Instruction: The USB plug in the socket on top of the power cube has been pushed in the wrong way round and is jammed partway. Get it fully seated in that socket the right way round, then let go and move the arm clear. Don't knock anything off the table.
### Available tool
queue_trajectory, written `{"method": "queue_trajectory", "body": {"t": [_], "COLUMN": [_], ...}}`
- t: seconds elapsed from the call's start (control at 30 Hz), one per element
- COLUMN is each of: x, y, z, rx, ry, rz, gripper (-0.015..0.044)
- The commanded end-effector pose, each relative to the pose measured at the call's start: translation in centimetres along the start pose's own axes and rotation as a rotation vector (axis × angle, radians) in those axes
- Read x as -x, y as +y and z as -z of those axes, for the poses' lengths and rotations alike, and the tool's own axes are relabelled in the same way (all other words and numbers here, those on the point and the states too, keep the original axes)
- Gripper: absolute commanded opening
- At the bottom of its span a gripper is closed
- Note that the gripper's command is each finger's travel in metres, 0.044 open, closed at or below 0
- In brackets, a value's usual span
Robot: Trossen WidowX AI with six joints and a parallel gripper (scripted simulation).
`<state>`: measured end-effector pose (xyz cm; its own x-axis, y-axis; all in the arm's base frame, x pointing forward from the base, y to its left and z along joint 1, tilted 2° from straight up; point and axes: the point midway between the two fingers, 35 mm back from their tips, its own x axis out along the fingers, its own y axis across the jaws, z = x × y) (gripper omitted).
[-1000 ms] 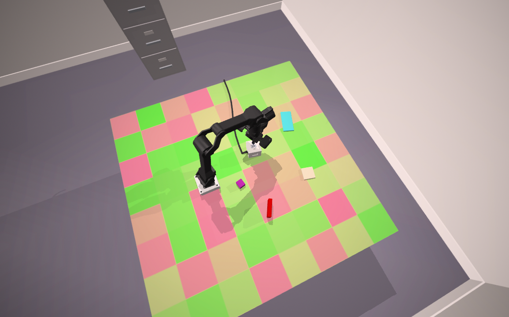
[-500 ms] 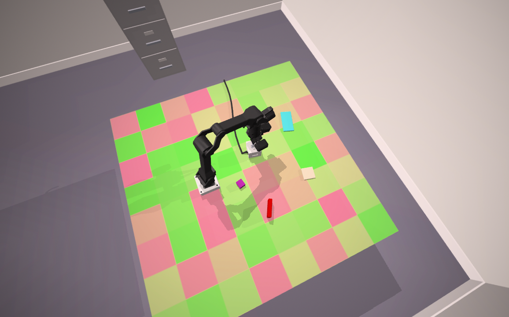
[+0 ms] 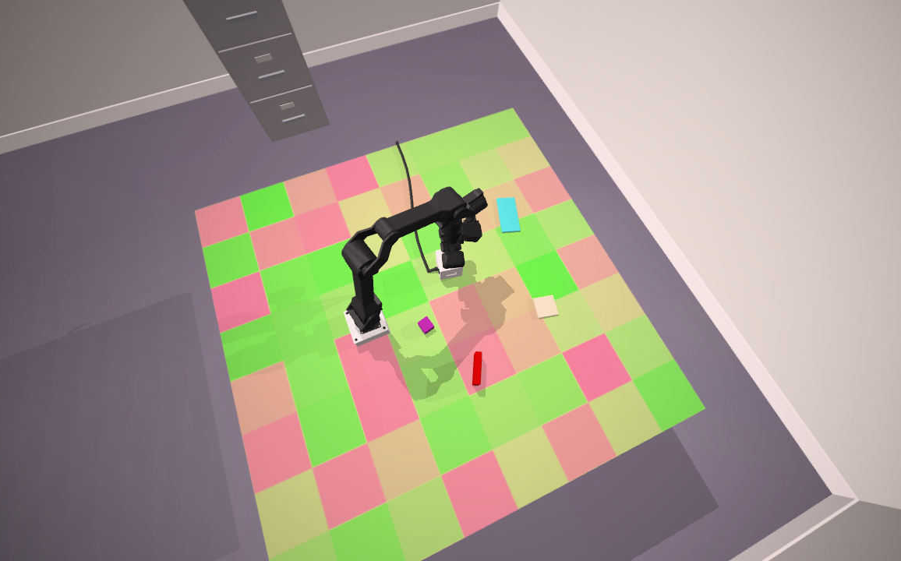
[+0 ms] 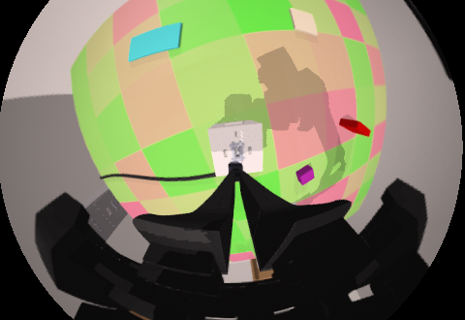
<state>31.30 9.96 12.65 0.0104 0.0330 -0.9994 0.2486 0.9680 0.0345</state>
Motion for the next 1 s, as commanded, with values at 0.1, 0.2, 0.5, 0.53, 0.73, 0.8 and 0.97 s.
{"method": "queue_trajectory", "body": {"t": [0.1,0.2,0.5,0.53,0.73,0.8,0.97], "x": [-0.04,-0.04,-0.05,-0.05,-0.05,-0.05,-0.05], "y": [0.01,0.01,0.01,0.01,0.01,0.01,0.01], "z": [0.00,0.00,0.00,0.00,0.00,0.00,0.00], "rx": [-0.198,-0.277,-0.512,-0.538,-0.695,-0.748,-0.879], "ry": [0.000,0.000,0.000,0.000,0.000,0.000,0.000], "rz": [0.000,0.000,0.000,0.000,0.000,0.000,0.000], "gripper": [0.0000,0.0000,0.0000,0.0000,0.0000,0.0000,0.0000]}}
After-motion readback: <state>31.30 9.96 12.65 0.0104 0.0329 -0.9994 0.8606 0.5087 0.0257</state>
